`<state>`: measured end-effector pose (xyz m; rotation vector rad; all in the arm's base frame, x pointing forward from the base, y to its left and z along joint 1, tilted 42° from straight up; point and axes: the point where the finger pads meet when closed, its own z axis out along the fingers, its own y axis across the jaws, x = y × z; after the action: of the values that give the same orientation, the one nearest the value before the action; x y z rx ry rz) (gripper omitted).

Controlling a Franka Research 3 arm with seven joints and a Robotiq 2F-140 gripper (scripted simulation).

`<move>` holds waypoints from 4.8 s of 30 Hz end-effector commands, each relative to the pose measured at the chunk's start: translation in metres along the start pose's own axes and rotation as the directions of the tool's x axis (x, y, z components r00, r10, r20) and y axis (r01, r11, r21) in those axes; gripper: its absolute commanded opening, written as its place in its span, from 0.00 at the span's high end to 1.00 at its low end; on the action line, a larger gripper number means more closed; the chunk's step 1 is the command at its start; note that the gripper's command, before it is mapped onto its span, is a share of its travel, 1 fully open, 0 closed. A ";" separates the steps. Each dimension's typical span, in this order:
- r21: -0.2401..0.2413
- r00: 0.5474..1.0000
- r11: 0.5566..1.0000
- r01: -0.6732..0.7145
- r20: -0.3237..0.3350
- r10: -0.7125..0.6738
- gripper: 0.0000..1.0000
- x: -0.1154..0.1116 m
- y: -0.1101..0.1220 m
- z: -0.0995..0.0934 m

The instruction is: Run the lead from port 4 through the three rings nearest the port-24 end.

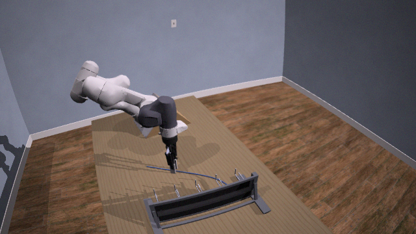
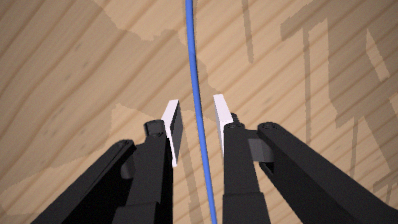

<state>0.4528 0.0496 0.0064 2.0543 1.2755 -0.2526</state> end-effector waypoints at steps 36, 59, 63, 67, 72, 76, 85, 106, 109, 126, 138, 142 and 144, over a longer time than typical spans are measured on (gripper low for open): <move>0.000 1.000 1.000 -0.005 -0.002 0.005 0.80 0.000 0.001 0.002; 0.000 1.000 1.000 -0.005 -0.002 0.005 1.00 0.000 0.001 0.002; 0.000 1.000 1.000 -0.005 -0.002 0.005 1.00 0.000 0.001 0.002; 0.000 1.000 1.000 -0.005 -0.002 0.005 1.00 0.000 0.001 0.002; 0.000 1.000 1.000 -0.005 -0.002 0.005 1.00 0.000 0.001 0.002; 0.000 1.000 1.000 -0.005 -0.002 0.005 1.00 0.000 0.001 0.002; 0.000 1.000 1.000 -0.005 -0.002 0.005 1.00 0.000 0.001 0.002; 0.000 1.000 1.000 -0.005 -0.002 0.005 1.00 0.000 0.001 0.002; 0.000 1.000 1.000 -0.005 -0.002 0.005 1.00 0.000 0.001 0.002; 0.000 1.000 1.000 -0.005 -0.002 0.005 1.00 0.000 0.001 0.000; 0.000 1.000 1.000 -0.005 -0.002 0.005 1.00 0.000 0.001 -0.007; 0.000 1.000 1.000 -0.005 -0.002 0.005 1.00 0.000 0.001 -0.012; 0.000 1.000 1.000 -0.005 -0.002 0.005 1.00 0.000 0.001 -0.014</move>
<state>0.4531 0.0562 0.0142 2.0628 1.2649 -0.2411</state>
